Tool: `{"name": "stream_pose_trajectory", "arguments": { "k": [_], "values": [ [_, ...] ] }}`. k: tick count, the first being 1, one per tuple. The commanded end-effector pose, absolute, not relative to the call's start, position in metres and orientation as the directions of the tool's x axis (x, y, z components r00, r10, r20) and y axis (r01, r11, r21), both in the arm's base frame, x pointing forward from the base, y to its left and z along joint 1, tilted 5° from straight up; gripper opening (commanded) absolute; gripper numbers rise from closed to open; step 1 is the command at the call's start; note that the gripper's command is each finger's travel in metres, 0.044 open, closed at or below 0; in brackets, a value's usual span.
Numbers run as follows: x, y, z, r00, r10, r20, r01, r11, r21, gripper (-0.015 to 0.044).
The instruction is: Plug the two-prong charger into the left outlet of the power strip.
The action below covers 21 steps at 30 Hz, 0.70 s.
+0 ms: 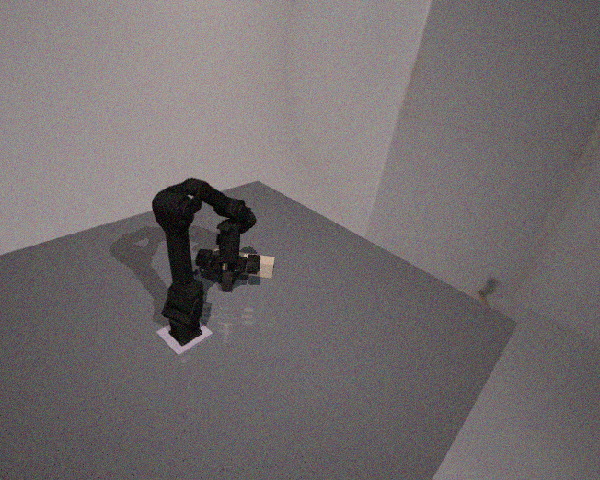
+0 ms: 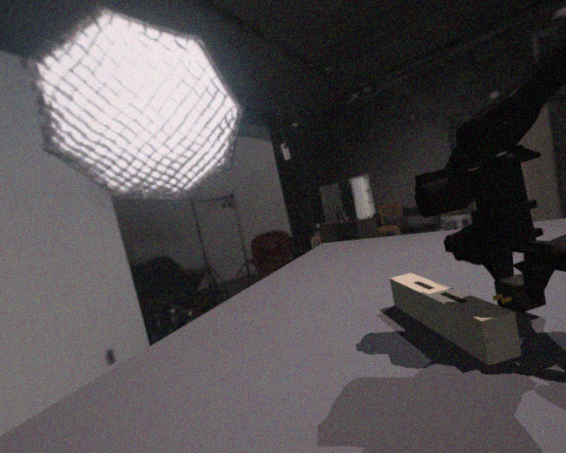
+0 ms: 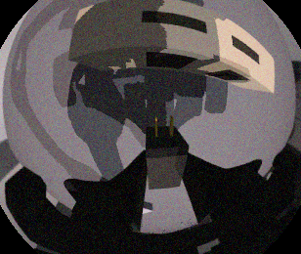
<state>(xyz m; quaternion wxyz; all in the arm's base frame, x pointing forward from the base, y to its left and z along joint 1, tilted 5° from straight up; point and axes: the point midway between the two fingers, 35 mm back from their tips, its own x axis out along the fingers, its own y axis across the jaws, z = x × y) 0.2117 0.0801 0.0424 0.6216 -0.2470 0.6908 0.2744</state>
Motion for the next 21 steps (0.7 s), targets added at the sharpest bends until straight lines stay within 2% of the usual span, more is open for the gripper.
{"name": "stream_pose_trajectory", "arguments": {
  "k": [1,21],
  "values": [
    [0.217,0.084,0.043,-0.098,0.007,-0.995,-0.675,0.735,0.071,0.0000],
    [0.235,0.100,0.036,-0.099,0.010,-0.995,-0.640,0.765,0.071,0.0000]
  ]
}}
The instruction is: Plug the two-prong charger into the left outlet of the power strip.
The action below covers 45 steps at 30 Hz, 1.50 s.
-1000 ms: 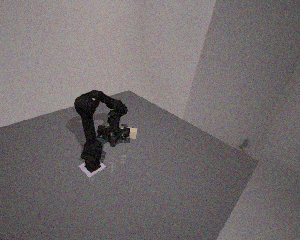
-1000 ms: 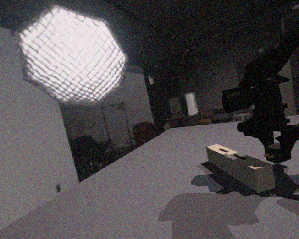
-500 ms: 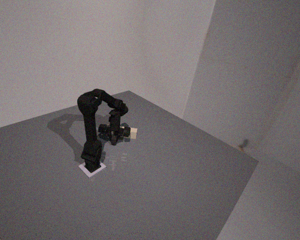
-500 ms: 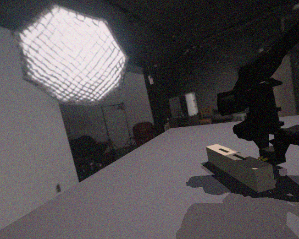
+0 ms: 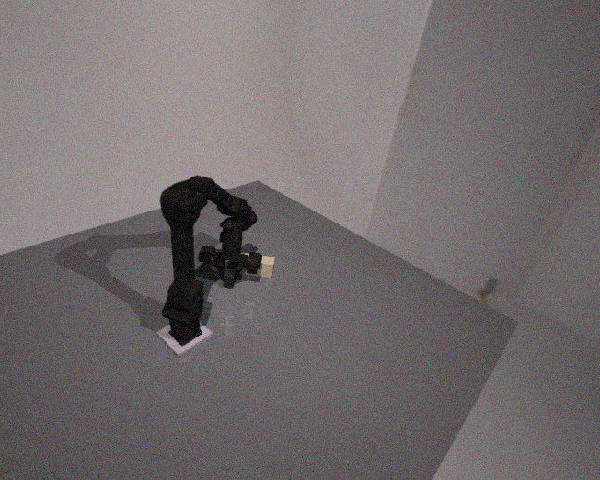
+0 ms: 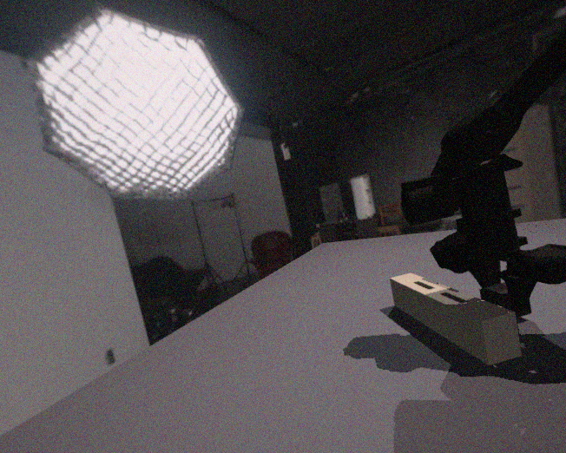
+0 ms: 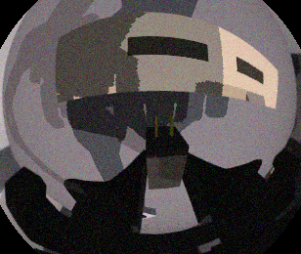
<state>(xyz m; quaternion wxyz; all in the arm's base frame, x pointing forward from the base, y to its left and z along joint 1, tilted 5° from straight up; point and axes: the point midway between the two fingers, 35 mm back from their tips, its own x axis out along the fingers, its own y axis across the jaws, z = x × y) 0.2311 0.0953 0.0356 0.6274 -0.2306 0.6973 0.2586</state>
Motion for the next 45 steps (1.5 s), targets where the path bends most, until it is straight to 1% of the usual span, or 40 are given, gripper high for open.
{"name": "stream_pose_trajectory", "arguments": {
  "k": [1,45],
  "values": [
    [0.2361,0.1005,0.0359,-0.099,0.010,-0.995,-0.639,0.766,0.071,0.0000],
    [0.2410,0.1063,0.0355,-0.099,0.011,-0.995,-0.634,0.770,0.071,0.0000]
  ]
}}
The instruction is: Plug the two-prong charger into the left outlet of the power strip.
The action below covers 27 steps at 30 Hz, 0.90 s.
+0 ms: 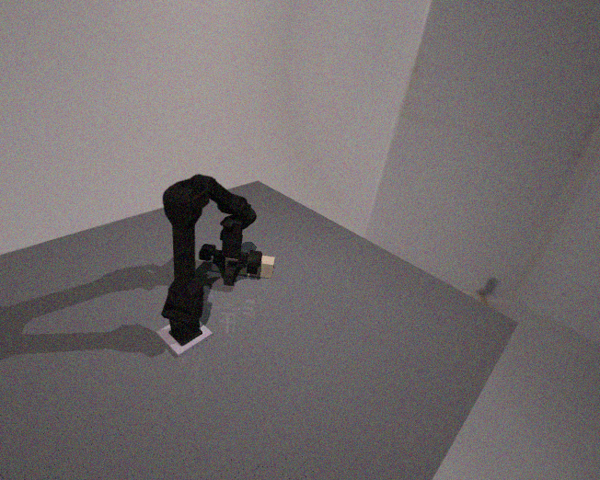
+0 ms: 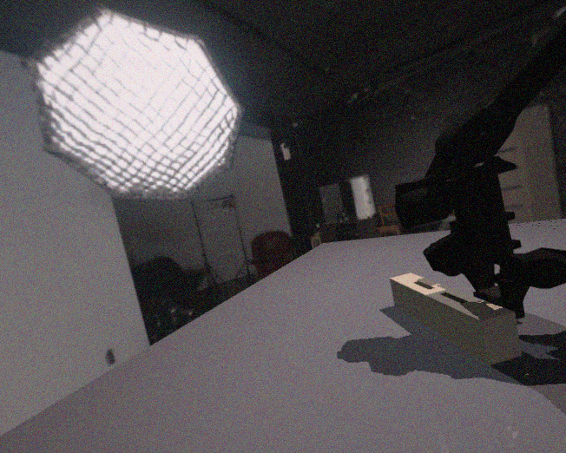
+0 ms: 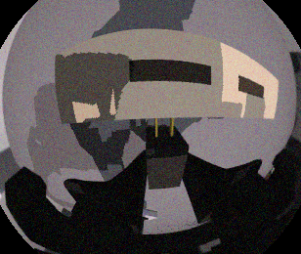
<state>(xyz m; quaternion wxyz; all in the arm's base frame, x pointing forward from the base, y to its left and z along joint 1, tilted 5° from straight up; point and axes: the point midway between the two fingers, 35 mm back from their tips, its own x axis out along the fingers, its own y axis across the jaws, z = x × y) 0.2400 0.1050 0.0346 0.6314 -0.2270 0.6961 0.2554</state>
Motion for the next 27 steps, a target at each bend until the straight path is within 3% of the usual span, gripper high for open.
{"name": "stream_pose_trajectory", "arguments": {
  "k": [1,27],
  "values": [
    [0.2411,0.1065,0.0355,-0.099,0.011,-0.995,-0.634,0.770,0.071,0.0000],
    [0.2438,0.1088,0.0357,-0.099,0.011,-0.995,-0.634,0.770,0.072,0.0000]
  ]
}}
